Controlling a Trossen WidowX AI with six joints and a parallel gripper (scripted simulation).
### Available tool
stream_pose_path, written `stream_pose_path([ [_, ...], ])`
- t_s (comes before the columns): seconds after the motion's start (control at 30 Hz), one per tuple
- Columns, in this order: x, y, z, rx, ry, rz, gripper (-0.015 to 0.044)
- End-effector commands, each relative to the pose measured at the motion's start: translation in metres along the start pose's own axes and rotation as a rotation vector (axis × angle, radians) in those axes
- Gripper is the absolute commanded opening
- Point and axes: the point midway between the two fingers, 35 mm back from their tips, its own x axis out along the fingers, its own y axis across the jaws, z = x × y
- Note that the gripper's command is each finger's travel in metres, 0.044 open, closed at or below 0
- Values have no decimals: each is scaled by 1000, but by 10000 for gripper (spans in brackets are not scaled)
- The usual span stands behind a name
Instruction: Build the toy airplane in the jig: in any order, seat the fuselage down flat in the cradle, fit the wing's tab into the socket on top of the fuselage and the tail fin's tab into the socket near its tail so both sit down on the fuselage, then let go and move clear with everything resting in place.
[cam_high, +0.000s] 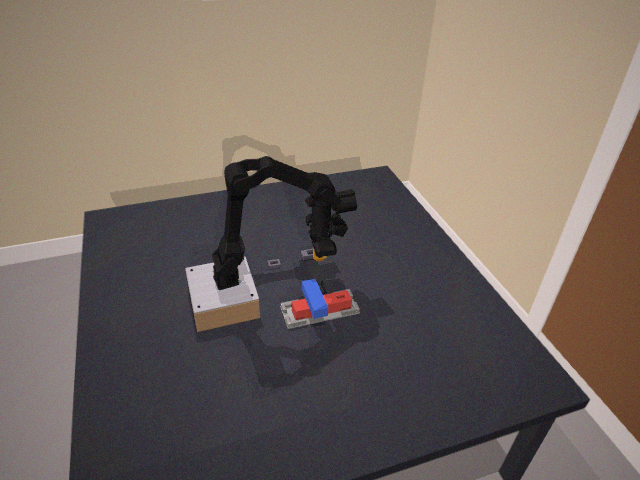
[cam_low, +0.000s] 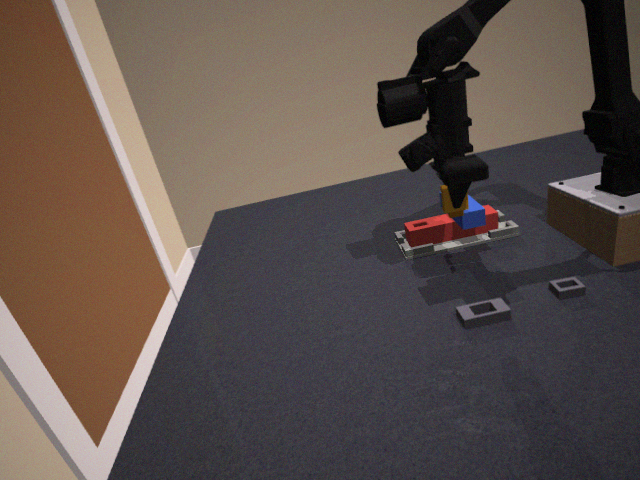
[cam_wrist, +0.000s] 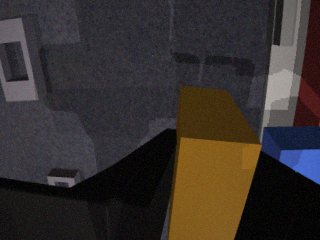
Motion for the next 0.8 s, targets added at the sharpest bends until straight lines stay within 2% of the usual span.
stream_pose_path([
  [0.0,0,-11,10,-5,-13,-4,0],
  [0.77,13,-75,38,-73,-11,-3,0],
])
